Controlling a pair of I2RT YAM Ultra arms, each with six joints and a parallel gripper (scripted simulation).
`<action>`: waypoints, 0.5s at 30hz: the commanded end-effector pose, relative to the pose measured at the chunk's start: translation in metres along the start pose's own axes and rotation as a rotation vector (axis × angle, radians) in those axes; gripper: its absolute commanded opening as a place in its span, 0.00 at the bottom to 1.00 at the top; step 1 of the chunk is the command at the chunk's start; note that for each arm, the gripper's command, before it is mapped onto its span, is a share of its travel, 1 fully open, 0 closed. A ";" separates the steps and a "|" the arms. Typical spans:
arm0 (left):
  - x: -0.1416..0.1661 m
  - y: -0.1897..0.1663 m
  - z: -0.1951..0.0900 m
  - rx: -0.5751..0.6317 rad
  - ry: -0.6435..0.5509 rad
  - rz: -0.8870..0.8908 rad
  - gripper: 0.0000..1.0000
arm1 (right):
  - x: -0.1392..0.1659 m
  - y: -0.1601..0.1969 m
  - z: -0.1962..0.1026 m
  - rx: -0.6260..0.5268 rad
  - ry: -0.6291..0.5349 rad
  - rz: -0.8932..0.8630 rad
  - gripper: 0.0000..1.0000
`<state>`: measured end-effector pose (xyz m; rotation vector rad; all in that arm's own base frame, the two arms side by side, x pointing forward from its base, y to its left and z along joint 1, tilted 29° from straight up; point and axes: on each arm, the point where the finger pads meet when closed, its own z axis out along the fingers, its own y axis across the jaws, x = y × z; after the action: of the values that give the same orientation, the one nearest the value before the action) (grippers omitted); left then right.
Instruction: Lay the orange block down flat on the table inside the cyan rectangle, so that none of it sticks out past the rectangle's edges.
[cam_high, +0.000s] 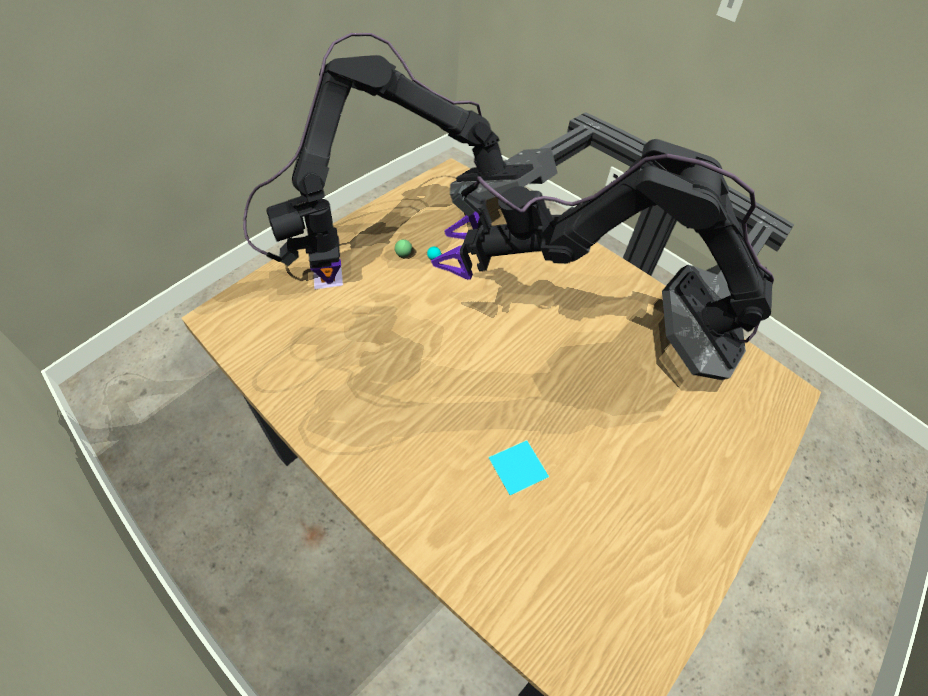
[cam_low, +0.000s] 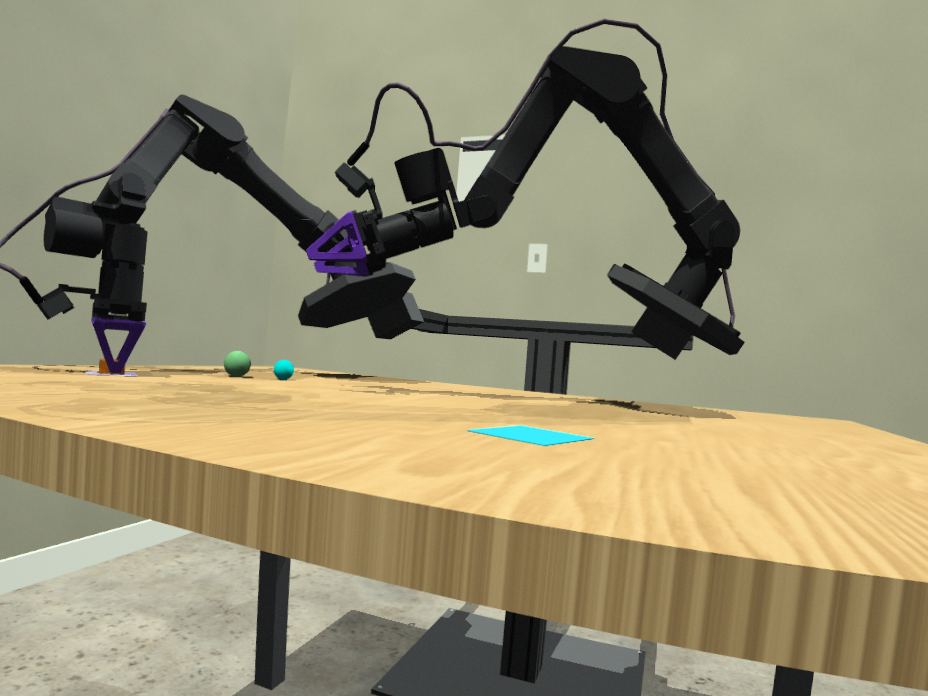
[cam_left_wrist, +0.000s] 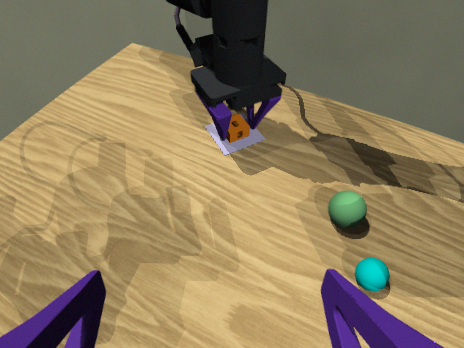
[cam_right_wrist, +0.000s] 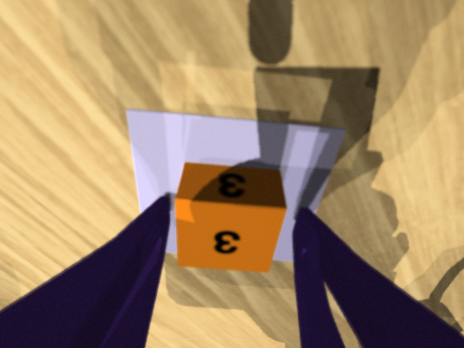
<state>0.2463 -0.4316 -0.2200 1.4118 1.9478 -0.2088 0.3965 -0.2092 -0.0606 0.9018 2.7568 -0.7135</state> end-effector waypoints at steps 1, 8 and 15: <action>-0.009 -0.002 0.005 0.005 -0.024 0.004 1.00 | 0.000 0.005 0.001 -0.011 -0.009 -0.014 0.47; -0.009 -0.002 0.005 0.005 -0.024 0.004 1.00 | -0.003 0.003 -0.004 -0.007 -0.015 -0.005 0.39; -0.009 -0.001 0.002 0.006 -0.023 0.005 1.00 | -0.003 0.003 -0.004 -0.007 -0.015 -0.005 0.31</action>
<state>0.2463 -0.4316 -0.2200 1.4118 1.9478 -0.2088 0.3968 -0.2093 -0.0606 0.9014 2.7558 -0.7133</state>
